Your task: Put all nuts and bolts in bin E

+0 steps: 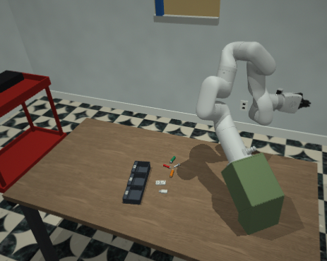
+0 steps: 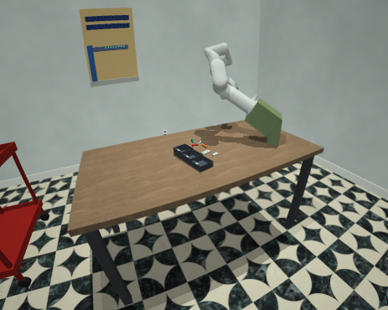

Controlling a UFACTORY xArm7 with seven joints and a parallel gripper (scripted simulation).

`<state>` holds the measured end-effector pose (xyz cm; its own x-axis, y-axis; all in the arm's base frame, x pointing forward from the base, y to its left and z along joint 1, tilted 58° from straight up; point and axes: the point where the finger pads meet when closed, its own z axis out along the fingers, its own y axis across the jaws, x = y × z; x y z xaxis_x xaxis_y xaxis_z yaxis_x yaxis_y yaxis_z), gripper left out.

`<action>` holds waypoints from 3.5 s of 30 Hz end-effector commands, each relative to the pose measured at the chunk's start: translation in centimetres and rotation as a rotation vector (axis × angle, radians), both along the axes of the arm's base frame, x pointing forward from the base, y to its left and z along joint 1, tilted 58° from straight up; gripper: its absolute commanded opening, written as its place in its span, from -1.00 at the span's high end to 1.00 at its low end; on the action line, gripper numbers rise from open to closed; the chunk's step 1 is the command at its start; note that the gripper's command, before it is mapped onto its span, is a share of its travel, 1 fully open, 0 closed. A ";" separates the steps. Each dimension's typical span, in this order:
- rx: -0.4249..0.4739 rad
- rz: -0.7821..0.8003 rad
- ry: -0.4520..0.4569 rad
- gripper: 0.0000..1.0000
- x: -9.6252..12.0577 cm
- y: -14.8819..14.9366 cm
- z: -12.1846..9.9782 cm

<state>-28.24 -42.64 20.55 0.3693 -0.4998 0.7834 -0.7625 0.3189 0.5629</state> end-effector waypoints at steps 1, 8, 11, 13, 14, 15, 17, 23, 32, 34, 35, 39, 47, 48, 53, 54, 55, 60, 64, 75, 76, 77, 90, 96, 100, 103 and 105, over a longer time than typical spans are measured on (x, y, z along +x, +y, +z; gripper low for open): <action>-0.053 -0.060 0.045 0.85 2.4 -3.0 -2.3; -0.065 0.048 -0.026 0.85 4.2 -3.4 -1.5; -0.081 0.093 -0.085 0.85 6.0 -4.7 -0.4; -0.081 0.093 -0.085 0.85 6.3 -4.9 -0.1; -0.081 0.093 -0.085 0.85 6.3 -4.9 -0.1; -0.081 0.093 -0.085 0.85 6.3 -4.9 -0.1; -0.126 0.161 -0.144 0.85 7.6 -5.6 0.6; -0.150 0.199 -0.176 0.85 10.3 -7.1 2.0; -0.207 0.307 -0.264 0.85 14.7 -8.9 4.5; -0.207 0.307 -0.264 0.85 15.0 -9.0 4.7; -0.207 0.307 -0.264 0.85 15.0 -9.0 4.7; -0.239 0.383 -0.321 0.85 16.4 -9.4 5.5; -0.254 0.419 -0.349 0.85 19.6 -10.2 7.4; -0.266 0.458 -0.377 0.85 20.3 -10.3 7.8; -0.290 0.532 -0.429 0.85 23.2 -10.6 9.5; -0.290 0.532 -0.429 0.85 23.2 -10.6 9.5; -0.290 0.532 -0.429 0.85 23.9 -10.7 9.9; -0.307 0.614 -0.484 0.85 25.8 -10.7 11.0; -0.314 0.647 -0.505 0.85 28.6 -10.6 12.7; -0.326 0.763 -0.575 0.85 32.7 -10.1 15.1; -0.326 0.763 -0.575 0.85 33.4 -9.9 15.5; -0.326 0.763 -0.575 0.85 33.8 -9.9 15.8; -0.322 0.923 -0.661 0.85 39.2 -8.2 18.8; -0.316 0.993 -0.695 0.85 43.0 -6.5 21.0; -0.297 1.085 -0.734 0.85 44.3 -5.7 21.7; -0.293 1.106 -0.743 0.85 46.2 -4.6 22.7; -0.293 1.106 -0.743 0.85 46.2 -4.6 22.7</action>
